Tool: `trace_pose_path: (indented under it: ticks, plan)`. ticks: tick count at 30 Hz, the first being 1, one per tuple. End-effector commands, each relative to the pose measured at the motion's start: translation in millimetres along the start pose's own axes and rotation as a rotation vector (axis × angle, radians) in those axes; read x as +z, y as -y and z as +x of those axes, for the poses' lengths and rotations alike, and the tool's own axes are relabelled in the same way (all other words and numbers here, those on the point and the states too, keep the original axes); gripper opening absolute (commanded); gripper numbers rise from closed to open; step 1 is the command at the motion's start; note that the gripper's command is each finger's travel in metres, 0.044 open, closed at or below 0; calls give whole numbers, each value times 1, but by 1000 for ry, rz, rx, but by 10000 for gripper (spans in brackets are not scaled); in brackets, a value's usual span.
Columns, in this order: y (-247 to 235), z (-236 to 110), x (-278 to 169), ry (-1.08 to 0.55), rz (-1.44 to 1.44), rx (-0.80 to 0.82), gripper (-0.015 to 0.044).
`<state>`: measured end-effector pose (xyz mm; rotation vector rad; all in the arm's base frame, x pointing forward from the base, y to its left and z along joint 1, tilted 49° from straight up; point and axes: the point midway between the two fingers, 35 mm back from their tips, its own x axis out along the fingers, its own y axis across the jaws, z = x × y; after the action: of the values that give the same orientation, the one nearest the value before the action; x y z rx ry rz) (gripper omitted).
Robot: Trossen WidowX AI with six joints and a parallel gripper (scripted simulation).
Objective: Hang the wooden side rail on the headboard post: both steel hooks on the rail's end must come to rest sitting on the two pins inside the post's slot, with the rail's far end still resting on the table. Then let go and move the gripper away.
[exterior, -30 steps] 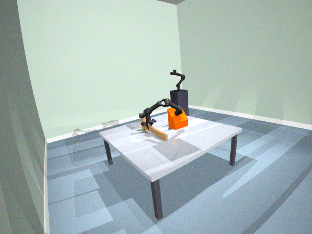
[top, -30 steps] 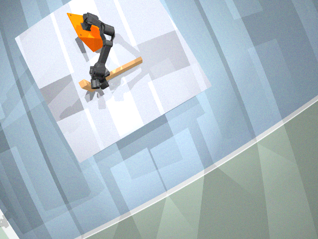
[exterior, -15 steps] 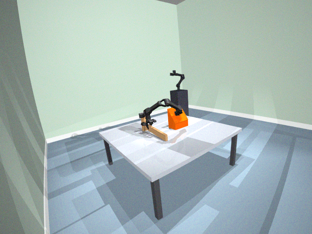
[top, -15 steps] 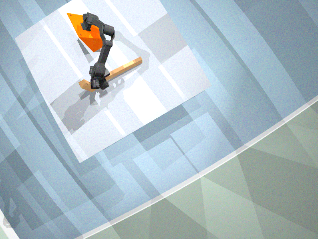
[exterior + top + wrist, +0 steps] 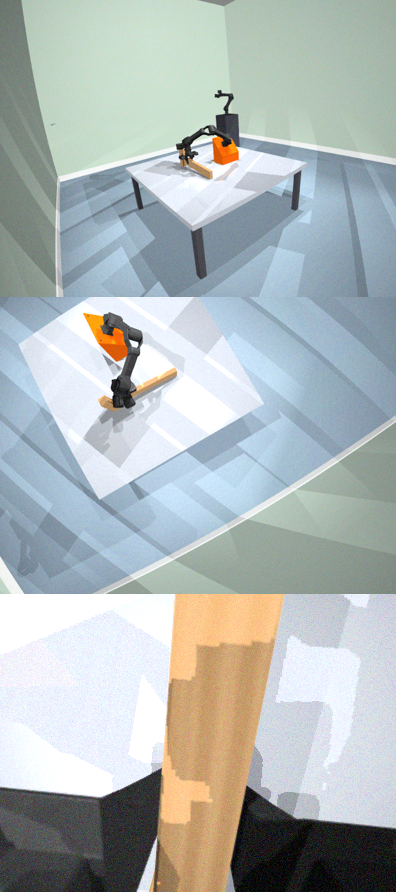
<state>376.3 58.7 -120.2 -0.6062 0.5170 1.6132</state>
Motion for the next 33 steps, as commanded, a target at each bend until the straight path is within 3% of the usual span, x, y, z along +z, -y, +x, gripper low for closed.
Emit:
trace_pose_path:
  ticks: [1, 33]
  plan:
    - [3, -7, -5, -7, 2, -17, 0]
    - [2, -6, -8, -7, 2, -17, 0]
